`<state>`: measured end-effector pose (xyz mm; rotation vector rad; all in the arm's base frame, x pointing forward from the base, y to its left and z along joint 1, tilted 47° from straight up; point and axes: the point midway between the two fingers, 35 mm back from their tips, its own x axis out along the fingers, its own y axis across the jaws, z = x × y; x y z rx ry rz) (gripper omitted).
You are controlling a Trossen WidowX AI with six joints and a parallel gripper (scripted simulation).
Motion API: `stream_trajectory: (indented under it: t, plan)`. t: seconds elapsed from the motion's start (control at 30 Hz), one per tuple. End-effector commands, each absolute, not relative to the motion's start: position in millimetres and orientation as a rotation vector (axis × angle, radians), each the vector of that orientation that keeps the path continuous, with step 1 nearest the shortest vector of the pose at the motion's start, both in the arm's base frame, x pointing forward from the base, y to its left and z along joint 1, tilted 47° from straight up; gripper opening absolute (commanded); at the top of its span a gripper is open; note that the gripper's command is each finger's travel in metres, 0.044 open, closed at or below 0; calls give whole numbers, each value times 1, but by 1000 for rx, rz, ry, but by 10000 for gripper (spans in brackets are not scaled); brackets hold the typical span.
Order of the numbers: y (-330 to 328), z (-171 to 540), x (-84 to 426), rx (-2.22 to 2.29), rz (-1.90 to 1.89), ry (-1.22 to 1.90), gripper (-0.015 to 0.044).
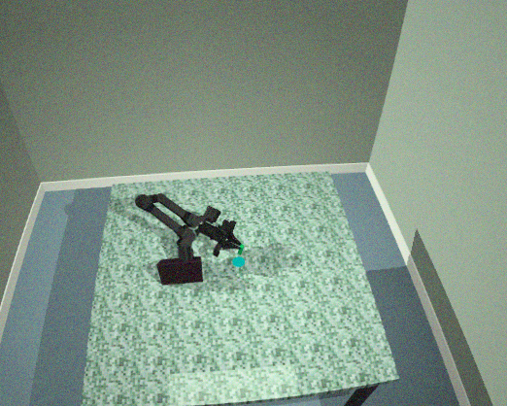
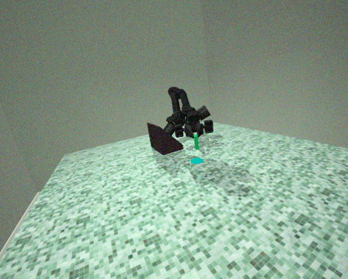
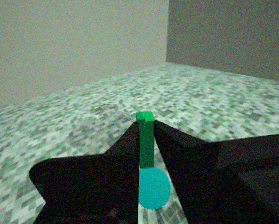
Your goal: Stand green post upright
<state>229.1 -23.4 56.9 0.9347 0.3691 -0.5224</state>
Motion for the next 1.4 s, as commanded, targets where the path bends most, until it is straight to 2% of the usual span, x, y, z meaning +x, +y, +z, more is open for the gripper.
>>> stream_trajectory:
  t: [0.0,1.37]
  plan:
    - [-17,48,228,933,-539,376,23]
    - [23,13,225,902,-557,323,23]
